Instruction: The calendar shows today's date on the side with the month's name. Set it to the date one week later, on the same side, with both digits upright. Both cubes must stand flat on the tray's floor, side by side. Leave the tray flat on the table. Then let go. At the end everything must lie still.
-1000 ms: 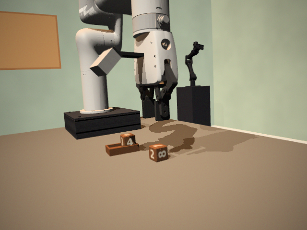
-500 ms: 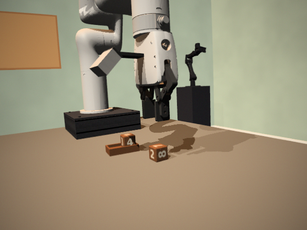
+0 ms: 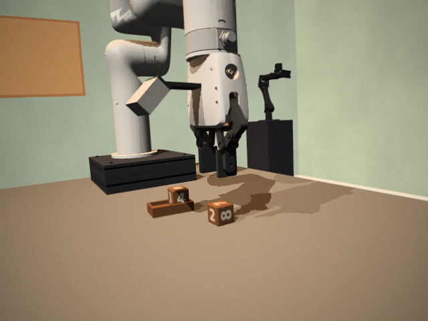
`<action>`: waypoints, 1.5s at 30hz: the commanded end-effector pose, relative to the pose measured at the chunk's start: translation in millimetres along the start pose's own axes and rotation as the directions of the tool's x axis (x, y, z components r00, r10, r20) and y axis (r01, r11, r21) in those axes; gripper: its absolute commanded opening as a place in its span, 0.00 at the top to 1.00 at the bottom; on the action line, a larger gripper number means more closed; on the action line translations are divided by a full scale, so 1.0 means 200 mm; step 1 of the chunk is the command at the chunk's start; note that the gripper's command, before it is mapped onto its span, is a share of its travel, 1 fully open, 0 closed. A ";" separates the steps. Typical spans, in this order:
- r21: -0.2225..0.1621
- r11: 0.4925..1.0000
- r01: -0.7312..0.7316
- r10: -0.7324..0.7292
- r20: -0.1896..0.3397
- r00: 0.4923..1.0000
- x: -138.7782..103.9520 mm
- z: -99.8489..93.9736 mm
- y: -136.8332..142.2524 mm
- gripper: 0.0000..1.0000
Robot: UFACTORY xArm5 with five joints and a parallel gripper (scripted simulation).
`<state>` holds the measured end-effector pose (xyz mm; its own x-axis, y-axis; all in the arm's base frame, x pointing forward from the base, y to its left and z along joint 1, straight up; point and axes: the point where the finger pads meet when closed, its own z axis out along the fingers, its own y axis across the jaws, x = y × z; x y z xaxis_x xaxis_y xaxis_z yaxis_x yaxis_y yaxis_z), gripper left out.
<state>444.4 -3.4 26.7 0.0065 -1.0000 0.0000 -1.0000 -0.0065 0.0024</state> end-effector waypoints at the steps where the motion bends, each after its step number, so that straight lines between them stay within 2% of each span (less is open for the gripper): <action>1: 0.004 1.000 0.000 0.000 0.000 1.000 0.00 0.01 -0.01 0.53; 15: 0.004 1.000 0.000 0.000 0.000 1.000 0.00 0.12 -0.01 0.53; 26: 0.004 1.000 0.000 0.000 0.000 1.000 0.00 0.17 -0.01 0.53; 45: 0.004 1.000 0.000 0.000 0.000 1.000 0.00 0.19 -0.01 0.53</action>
<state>444.4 -2.6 -12.2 0.0065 -1.0000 0.0000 -1.0000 -0.0065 0.0015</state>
